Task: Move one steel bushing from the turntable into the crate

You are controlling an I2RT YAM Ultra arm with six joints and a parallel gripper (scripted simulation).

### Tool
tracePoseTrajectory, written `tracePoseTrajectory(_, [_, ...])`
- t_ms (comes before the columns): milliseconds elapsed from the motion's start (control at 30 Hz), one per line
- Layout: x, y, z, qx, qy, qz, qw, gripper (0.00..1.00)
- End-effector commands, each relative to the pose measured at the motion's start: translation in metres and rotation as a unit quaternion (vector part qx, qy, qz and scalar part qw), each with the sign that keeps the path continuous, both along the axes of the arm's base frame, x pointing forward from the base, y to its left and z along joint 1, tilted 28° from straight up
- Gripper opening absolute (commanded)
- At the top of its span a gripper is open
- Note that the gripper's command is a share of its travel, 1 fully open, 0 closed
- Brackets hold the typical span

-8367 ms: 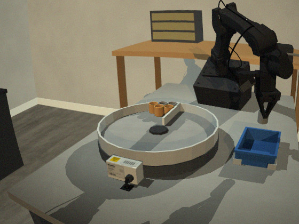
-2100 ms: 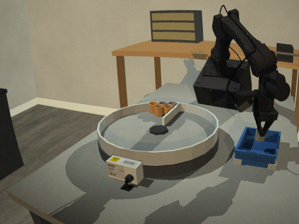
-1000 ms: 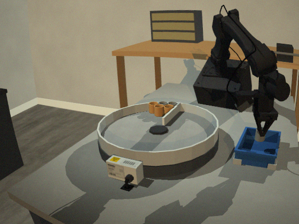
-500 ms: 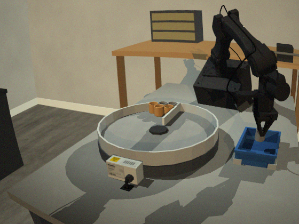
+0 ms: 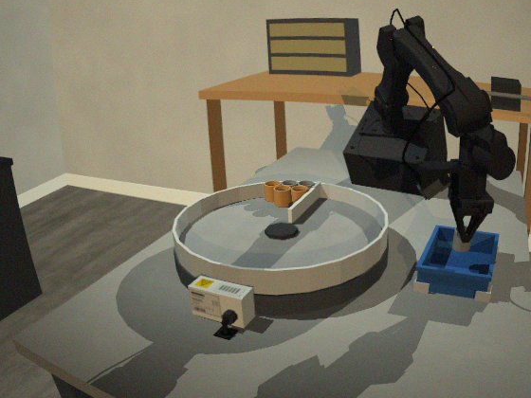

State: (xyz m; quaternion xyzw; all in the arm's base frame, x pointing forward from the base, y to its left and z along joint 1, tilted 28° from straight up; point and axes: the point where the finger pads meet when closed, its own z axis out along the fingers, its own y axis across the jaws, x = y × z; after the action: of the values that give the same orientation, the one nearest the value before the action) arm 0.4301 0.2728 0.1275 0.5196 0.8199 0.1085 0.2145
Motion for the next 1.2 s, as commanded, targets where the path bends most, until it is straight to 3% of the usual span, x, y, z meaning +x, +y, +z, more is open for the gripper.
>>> tracePoseTrajectory(0, [-0.003,0.011,0.020,0.014,-0.024,0.008,1.000,0.00])
tracePoseTrajectory(200, [-0.004,0.009,-0.010,-0.005,-0.001,0.013,1.000,0.00])
tracePoseTrajectory(400, [0.000,0.010,-0.011,-0.001,-0.004,0.014,1.000,0.00])
tracePoseTrajectory(433, [0.006,0.013,0.013,0.020,-0.028,0.012,0.999,0.00])
tracePoseTrajectory(567, [0.007,0.002,-0.024,-0.003,0.001,0.006,1.000,0.00])
tracePoseTrajectory(733, [0.010,0.007,-0.030,-0.001,0.000,0.011,1.000,0.00])
tracePoseTrajectory(833, [0.016,0.009,-0.015,0.012,-0.019,0.009,1.000,0.00])
tracePoseTrajectory(1033, [0.014,0.008,-0.033,0.001,-0.006,0.009,1.000,0.00])
tracePoseTrajectory(1167, [0.013,0.005,-0.028,0.002,-0.007,0.008,1.000,0.00])
